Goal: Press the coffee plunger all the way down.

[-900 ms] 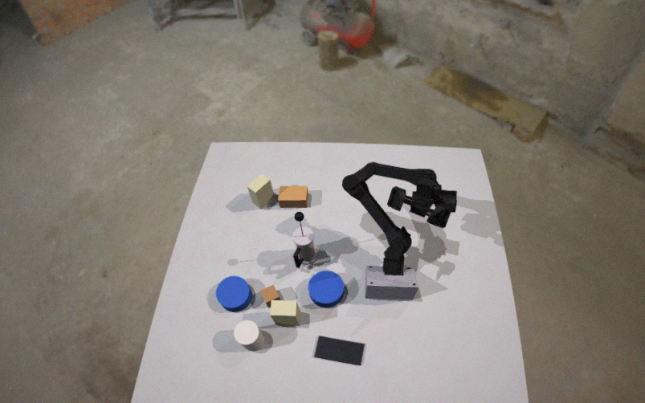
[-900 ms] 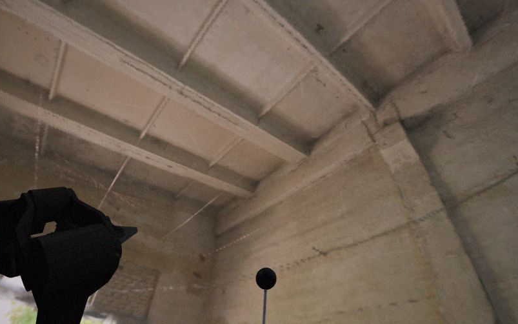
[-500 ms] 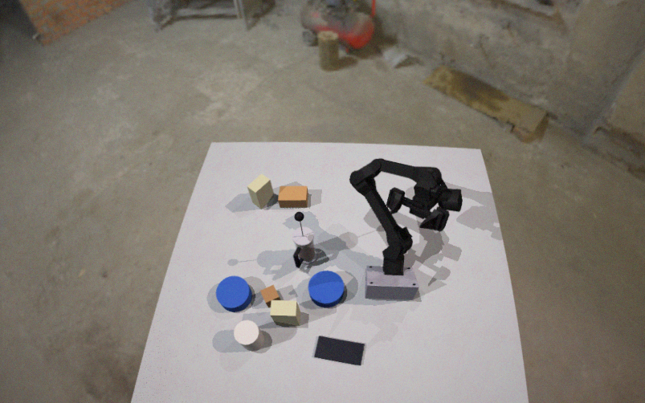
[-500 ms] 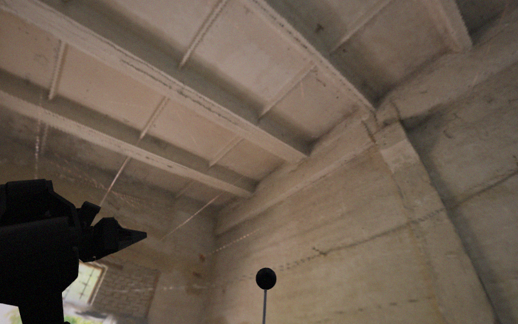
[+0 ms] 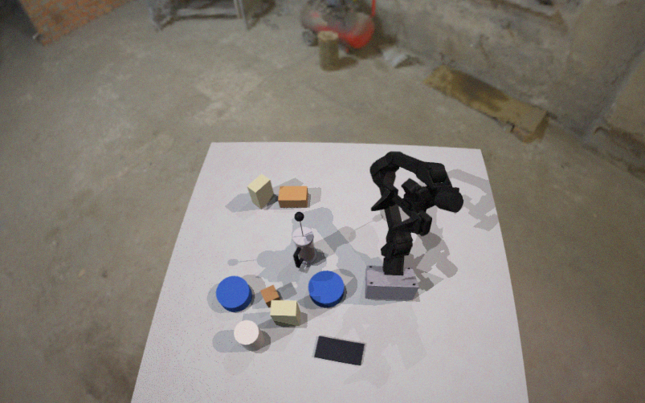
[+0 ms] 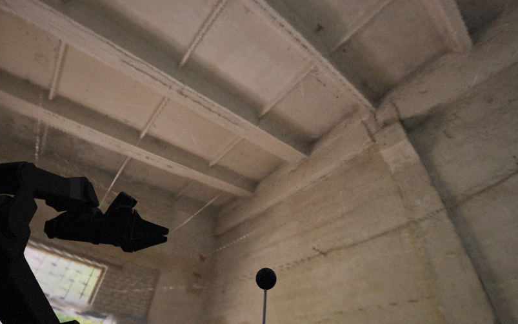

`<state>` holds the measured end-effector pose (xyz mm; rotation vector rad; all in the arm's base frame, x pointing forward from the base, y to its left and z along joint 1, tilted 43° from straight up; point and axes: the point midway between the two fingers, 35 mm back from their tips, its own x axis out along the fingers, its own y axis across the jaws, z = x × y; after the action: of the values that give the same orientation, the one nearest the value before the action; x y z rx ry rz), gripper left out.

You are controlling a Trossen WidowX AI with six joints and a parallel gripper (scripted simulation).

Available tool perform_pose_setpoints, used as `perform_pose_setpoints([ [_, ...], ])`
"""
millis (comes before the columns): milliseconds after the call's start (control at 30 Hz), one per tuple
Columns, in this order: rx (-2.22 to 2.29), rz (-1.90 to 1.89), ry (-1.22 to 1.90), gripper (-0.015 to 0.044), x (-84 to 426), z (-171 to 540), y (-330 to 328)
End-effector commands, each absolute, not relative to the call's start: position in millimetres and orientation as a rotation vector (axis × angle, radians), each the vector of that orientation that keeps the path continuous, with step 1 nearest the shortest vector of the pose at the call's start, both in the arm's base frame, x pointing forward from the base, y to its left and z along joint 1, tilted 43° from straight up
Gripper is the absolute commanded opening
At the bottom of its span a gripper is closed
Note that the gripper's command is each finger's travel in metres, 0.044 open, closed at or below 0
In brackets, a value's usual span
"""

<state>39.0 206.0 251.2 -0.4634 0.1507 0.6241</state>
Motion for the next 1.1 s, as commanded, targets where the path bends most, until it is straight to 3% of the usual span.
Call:
perform_pose_setpoints([
  [0,-0.497,0.466,0.183,0.0440,65.0,255.0,212.1],
  [633,-0.659,-0.345,0.407,0.0440,251.3,270.4,180.5],
  [1067,-0.662,-0.374,0.412,0.0440,254.9,227.8,137.2],
])
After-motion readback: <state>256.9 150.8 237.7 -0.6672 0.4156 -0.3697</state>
